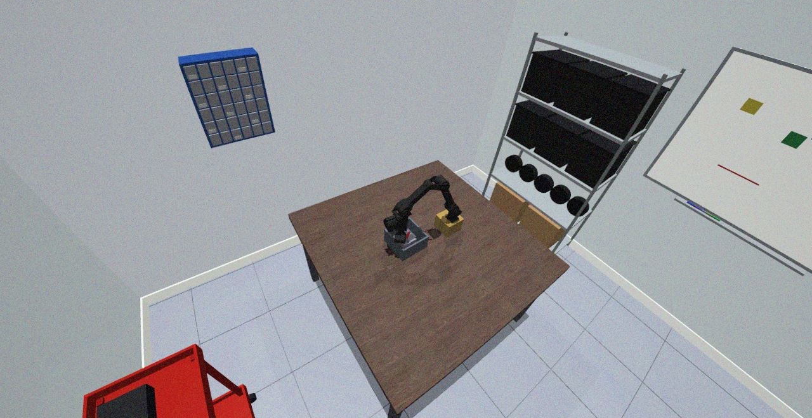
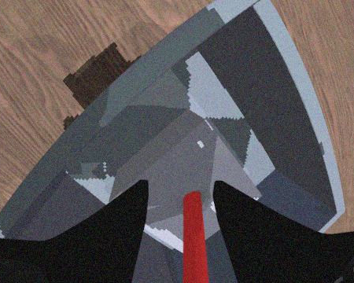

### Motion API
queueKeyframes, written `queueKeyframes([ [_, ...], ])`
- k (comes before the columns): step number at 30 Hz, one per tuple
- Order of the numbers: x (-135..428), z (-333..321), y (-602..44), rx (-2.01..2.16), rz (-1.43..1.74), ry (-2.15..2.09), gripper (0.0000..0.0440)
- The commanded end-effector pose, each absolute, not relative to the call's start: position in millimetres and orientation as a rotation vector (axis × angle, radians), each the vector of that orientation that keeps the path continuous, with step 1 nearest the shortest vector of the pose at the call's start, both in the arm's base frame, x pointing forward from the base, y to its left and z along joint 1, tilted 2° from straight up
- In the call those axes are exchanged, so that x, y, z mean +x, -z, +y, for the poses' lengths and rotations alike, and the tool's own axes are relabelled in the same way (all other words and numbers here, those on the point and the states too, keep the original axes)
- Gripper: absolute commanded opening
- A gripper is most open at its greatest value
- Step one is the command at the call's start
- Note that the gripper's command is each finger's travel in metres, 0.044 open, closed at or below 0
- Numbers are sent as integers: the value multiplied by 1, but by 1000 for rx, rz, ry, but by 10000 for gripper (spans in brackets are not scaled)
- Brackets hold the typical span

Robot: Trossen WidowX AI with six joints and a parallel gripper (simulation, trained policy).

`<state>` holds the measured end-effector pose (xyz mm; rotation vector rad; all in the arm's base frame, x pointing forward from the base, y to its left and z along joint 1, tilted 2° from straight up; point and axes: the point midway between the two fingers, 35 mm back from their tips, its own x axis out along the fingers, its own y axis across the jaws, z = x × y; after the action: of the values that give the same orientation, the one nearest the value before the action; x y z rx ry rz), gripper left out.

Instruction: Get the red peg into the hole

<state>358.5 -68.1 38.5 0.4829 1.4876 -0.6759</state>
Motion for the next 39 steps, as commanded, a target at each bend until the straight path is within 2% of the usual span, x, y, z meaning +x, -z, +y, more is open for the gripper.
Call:
queueKeyframes([
  [1,363,-66,-43,482,1509,663,176],
  [39,369,-57,-61,475,1645,726,166],
])
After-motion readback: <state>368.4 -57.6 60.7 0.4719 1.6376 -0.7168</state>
